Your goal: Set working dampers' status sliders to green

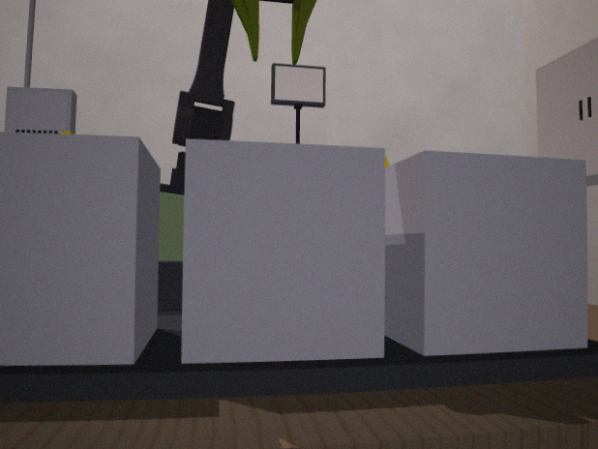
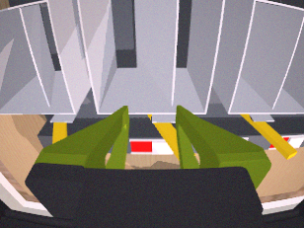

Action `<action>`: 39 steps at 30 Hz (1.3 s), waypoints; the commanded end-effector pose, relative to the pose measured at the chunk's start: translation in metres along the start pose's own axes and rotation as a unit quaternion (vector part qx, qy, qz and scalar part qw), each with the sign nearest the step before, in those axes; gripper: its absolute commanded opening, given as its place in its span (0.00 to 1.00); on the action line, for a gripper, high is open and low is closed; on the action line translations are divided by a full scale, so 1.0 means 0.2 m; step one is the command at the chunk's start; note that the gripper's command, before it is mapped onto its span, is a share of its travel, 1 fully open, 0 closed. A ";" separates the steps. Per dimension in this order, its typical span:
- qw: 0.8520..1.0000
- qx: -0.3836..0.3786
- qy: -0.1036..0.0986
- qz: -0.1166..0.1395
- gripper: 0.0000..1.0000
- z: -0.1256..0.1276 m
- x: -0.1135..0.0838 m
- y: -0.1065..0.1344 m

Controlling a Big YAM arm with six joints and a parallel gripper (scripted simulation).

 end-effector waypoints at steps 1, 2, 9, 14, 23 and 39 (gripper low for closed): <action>0.999 0.001 0.004 -0.034 0.36 0.02 -0.17 -0.09; 0.999 0.001 0.004 -0.034 0.36 0.02 -0.17 -0.09; 0.999 0.001 0.004 -0.034 0.36 0.02 -0.17 -0.09; 0.999 0.001 0.004 -0.034 0.36 0.02 -0.17 -0.09; 1.000 -0.002 0.002 -0.019 0.36 0.28 -0.09 -0.18; 1.000 -0.001 -0.002 -0.020 0.36 0.93 -0.09 -0.26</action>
Point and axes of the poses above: the point where the finger pads meet when closed, its own x axis out along the fingers, its own z axis across the jaws, y = z × x, the point moved 9 cm from there along -x, back along the fingers, and after that the axes turned 11 degrees about -x, right-handed, at the moved point
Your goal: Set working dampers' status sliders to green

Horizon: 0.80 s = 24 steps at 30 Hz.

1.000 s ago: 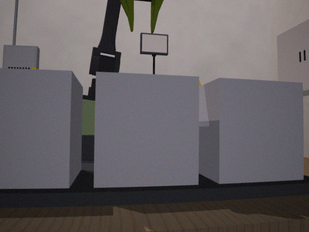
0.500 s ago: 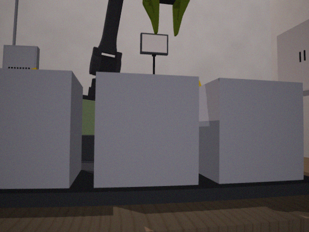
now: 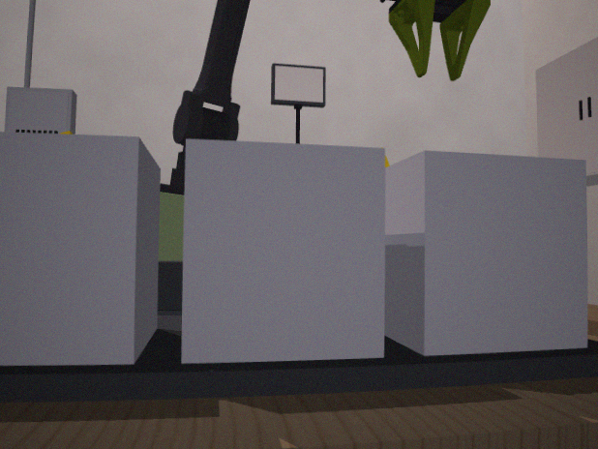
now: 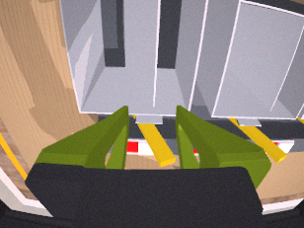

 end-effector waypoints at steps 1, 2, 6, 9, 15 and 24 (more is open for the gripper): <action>1.000 0.020 -0.002 -0.021 0.36 0.15 -0.11 -0.11; 1.000 0.020 -0.002 -0.021 0.36 0.16 -0.11 -0.11; 0.999 0.032 -0.003 -0.030 0.36 0.09 -0.15 -0.11; 0.999 0.032 -0.003 -0.030 0.36 0.09 -0.16 -0.11; 0.999 0.020 -0.005 -0.029 0.36 0.16 -0.15 -0.10; 0.999 0.027 -0.004 -0.029 0.36 0.12 -0.15 -0.11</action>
Point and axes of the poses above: the point where the finger pads meet when closed, its own x axis out along the fingers, its own z axis across the jaws, y = z × x, the point moved 9 cm from there along -x, back along the fingers, and after that the axes turned 11 degrees about -x, right-handed, at the moved point
